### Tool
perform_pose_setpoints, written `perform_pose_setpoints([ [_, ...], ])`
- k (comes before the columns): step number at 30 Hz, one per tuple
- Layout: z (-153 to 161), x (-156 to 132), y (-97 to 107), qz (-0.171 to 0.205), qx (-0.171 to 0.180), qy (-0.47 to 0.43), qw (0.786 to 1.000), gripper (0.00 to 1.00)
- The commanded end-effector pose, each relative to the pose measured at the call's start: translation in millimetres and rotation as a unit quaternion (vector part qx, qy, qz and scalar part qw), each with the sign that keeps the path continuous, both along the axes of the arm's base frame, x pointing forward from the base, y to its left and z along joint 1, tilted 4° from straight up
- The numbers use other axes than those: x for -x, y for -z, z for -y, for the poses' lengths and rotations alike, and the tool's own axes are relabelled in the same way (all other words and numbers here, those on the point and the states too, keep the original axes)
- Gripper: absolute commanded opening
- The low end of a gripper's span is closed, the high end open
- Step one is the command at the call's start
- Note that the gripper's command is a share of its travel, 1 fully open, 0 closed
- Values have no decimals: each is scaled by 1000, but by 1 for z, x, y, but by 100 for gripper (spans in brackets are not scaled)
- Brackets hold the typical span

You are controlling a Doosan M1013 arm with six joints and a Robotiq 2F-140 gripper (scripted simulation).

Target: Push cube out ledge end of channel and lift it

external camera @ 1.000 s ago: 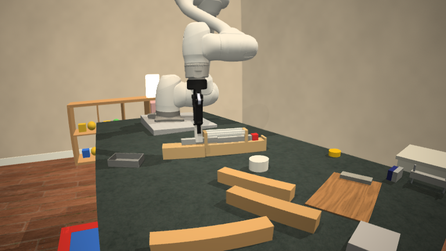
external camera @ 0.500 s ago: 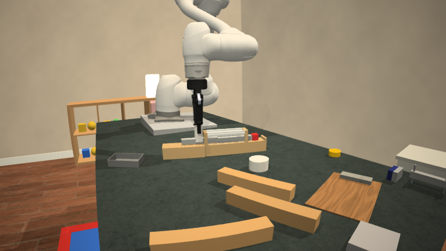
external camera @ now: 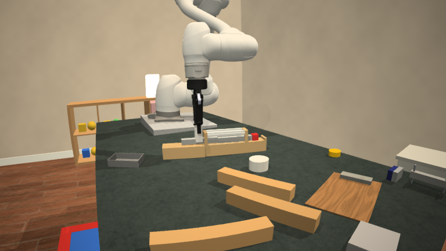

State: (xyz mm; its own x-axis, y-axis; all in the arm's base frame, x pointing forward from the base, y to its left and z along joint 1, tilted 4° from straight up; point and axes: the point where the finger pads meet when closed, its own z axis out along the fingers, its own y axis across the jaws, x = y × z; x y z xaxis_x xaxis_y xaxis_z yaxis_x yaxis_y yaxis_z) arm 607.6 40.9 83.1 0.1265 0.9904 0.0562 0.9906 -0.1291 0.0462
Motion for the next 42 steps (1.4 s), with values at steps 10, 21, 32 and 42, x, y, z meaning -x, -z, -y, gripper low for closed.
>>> perform_pose_setpoints([
  [10,0,0,1,-2,0,3,1000,23],
  [21,0,0,1,-2,0,3,1000,23],
  [32,0,0,1,-2,0,3,1000,23],
  [42,0,0,-2,-2,0,3,1000,23],
])
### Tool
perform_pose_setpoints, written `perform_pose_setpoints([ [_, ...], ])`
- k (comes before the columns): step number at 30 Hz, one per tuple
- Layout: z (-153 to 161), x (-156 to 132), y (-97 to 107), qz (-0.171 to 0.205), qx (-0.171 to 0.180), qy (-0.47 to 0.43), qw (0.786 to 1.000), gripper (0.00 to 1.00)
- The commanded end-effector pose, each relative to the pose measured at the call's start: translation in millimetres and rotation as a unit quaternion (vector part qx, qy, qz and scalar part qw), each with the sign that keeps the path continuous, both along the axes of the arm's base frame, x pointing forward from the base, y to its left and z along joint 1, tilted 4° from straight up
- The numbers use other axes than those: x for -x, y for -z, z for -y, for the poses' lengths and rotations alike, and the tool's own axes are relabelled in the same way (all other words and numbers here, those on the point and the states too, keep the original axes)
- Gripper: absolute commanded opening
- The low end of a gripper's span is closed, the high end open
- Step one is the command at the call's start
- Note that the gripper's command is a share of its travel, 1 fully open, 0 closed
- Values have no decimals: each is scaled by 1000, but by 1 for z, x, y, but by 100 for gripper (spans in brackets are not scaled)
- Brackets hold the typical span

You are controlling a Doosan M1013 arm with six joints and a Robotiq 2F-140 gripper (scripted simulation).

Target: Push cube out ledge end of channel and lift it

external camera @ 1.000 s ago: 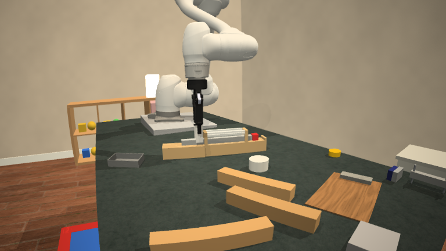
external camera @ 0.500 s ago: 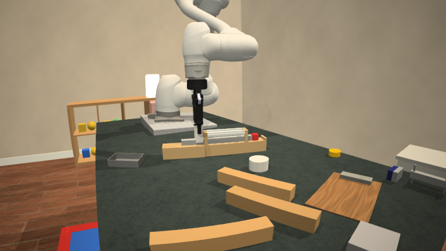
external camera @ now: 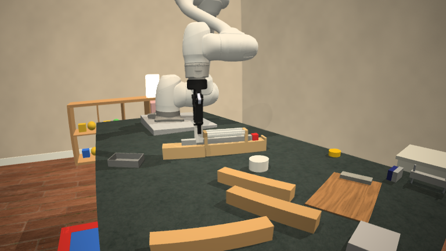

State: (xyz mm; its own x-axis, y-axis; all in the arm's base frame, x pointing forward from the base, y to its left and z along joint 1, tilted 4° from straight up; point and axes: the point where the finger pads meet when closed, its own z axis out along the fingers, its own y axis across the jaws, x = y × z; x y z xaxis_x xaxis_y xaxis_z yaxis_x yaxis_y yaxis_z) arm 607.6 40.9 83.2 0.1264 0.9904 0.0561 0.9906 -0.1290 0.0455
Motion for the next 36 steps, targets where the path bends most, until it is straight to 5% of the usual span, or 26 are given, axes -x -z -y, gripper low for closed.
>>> perform_pose_setpoints([
  [1,0,0,-9,-2,0,3,1000,23],
  [6,3,3,-58,-2,0,3,1000,23],
  [36,3,3,-62,-2,0,3,1000,23],
])
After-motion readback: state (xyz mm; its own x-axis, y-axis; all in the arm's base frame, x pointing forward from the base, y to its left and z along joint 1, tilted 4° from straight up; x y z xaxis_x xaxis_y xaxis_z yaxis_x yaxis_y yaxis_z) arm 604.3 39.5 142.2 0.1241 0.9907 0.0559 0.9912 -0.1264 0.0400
